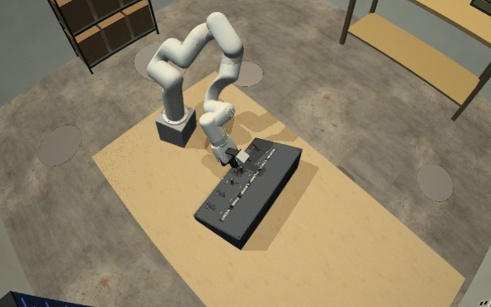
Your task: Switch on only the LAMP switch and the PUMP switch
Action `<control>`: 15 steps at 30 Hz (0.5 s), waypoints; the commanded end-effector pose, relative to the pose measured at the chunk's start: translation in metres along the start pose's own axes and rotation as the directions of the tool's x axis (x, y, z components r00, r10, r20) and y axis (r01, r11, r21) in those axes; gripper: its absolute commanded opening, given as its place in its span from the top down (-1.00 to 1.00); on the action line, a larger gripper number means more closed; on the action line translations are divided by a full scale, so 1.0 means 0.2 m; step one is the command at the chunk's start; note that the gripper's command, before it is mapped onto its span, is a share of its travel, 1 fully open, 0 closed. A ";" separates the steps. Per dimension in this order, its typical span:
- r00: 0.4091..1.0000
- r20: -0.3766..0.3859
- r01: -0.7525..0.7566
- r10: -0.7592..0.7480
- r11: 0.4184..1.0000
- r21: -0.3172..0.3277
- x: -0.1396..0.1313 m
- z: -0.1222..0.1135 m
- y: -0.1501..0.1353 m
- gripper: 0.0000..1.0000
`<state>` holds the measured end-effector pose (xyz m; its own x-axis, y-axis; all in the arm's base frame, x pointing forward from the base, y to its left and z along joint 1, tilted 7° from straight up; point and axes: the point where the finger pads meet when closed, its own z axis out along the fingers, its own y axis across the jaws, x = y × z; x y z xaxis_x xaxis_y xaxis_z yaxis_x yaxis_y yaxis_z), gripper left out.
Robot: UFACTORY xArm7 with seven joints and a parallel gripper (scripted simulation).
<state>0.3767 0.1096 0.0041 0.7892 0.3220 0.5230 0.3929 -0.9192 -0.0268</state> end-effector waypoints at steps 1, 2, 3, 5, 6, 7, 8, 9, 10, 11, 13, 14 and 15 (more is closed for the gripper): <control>1.000 -0.003 -0.001 0.001 1.000 0.000 0.00 0.00 0.00 1.00; 1.000 -0.003 -0.001 0.001 1.000 0.000 0.00 0.00 0.00 1.00; 1.000 -0.003 -0.001 0.001 1.000 0.000 0.00 0.00 0.00 1.00; 1.000 -0.003 -0.001 0.001 1.000 0.000 0.00 -0.01 0.00 1.00; 1.000 -0.003 -0.001 0.001 1.000 0.000 0.00 -0.01 0.00 1.00; 1.000 -0.003 -0.001 0.001 1.000 0.000 0.00 -0.01 0.00 1.00; 1.000 -0.003 -0.001 0.001 1.000 0.000 0.00 -0.02 0.00 1.00; 1.000 -0.003 -0.001 0.001 1.000 0.000 0.00 -0.02 0.00 1.00; 1.000 -0.003 -0.001 0.001 1.000 0.000 0.00 -0.02 0.00 1.00; 1.000 -0.003 -0.001 0.001 1.000 0.000 0.00 -0.03 0.00 1.00; 1.000 -0.003 -0.001 0.001 1.000 0.000 0.00 -0.05 0.00 1.00; 1.000 -0.003 -0.001 0.001 1.000 0.000 0.00 -0.06 0.00 1.00; 1.000 -0.003 -0.001 0.001 1.000 0.000 0.00 -0.07 0.00 1.00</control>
<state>0.3720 0.1075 0.0090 0.7888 0.3220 0.5236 0.3931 -0.9191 -0.0270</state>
